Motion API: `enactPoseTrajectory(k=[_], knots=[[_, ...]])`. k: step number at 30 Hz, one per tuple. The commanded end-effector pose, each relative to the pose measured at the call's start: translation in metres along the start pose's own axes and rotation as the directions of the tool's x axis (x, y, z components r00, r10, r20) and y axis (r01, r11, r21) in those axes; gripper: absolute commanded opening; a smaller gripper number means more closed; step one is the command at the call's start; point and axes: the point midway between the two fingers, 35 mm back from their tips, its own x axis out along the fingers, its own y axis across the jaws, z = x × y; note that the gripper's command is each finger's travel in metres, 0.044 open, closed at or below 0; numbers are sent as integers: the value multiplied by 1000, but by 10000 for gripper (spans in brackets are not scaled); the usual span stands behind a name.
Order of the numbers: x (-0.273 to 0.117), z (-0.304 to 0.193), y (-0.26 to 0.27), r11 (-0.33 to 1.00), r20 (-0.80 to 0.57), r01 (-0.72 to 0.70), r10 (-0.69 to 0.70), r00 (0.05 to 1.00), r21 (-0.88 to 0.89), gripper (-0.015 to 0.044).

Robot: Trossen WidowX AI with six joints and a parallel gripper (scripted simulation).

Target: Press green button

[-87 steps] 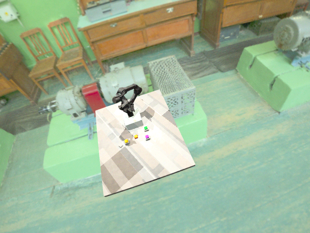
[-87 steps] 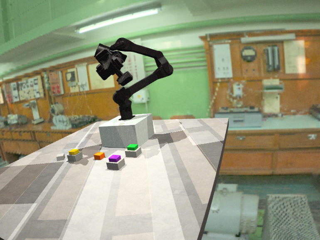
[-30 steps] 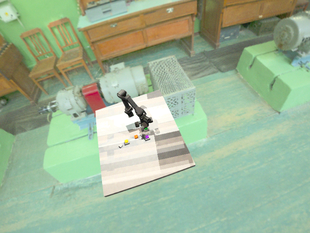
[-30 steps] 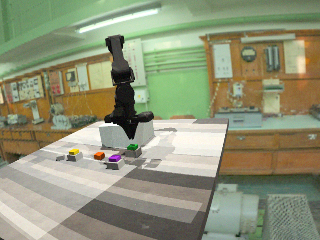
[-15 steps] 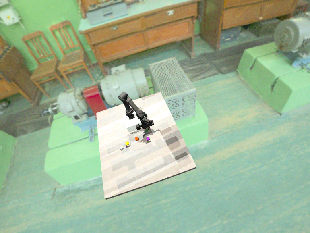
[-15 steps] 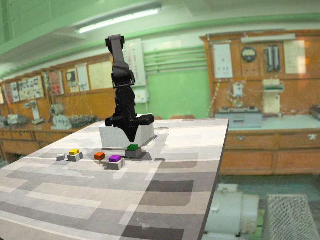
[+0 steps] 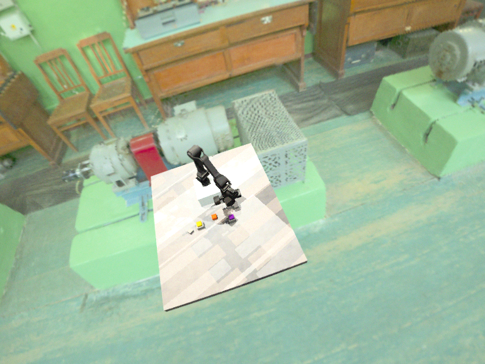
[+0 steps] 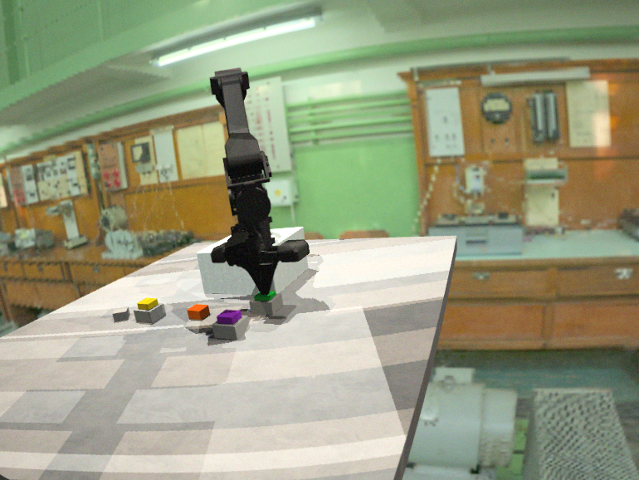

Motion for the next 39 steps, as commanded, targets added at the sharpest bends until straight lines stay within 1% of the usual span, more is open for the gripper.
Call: enactPoseTrajectory(k=[1, 16, 18, 21, 24, 27, 35, 38, 39], knots=[[3, -2, -2, 1000, -5, 10, -10, 1000, -7, 20], [3, -2, -2, 1000, -5, 10, -10, 1000, -7, 20], [-5, 0, 0, 1000, -2, 3, -3, 1000, -1, 20], [-29, -1, -1, 1000, -4, 9, -9, 1000, -6, 20], [-31, -1, -2, 1000, -4, 10, -10, 1000, -7, 20], [-40, 8, 11, 1000, -4, 9, -9, 1000, -7, 99], [-89, 41, 77, 1000, -1, 3, -3, 1000, -6, 309], [-93, 43, 83, 1000, -1, 3, -3, 1000, -6, 387], [-93, 43, 83, 1000, -1, 3, -3, 1000, -6, 400]])
